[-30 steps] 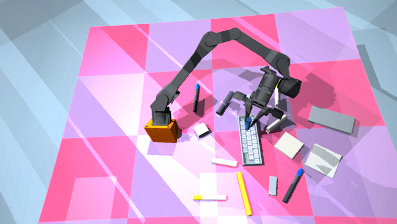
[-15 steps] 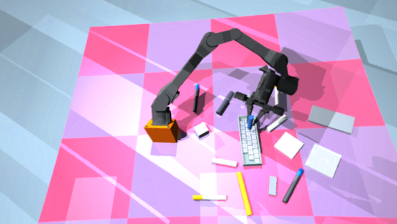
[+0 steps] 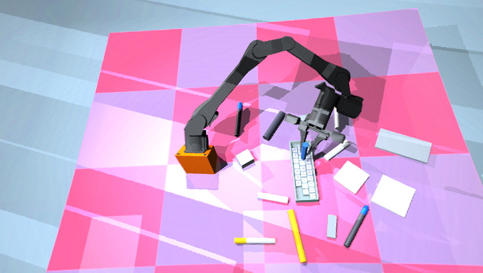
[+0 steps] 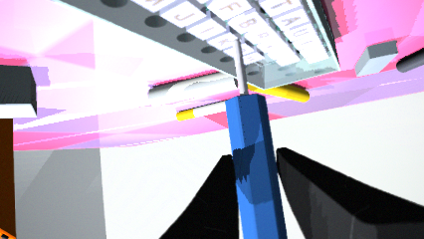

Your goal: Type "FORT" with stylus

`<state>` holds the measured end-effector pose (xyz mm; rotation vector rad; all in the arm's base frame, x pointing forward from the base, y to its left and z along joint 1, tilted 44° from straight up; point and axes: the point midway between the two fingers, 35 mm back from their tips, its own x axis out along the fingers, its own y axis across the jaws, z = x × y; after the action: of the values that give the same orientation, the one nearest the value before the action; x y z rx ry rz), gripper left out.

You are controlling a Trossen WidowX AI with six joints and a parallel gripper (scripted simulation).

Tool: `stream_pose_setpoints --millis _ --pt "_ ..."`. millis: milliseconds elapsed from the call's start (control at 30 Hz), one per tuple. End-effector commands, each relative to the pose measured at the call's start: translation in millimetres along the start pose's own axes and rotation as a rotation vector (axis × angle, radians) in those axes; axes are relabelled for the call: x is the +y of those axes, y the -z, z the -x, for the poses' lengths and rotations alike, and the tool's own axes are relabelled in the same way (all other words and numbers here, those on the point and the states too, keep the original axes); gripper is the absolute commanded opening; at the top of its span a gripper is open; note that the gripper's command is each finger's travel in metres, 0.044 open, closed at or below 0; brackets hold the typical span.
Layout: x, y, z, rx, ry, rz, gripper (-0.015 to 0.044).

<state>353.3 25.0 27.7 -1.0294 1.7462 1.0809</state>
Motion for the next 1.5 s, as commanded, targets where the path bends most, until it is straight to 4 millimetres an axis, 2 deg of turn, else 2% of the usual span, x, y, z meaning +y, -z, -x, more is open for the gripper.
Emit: stream_pose_setpoints --millis 0,1467 --pt "-0.6 -4.4 -3.9 0.0 -0.006 -0.001 0.0081" --pt "0.4 -9.7 -6.1 0.0 -0.006 -0.001 0.0081"
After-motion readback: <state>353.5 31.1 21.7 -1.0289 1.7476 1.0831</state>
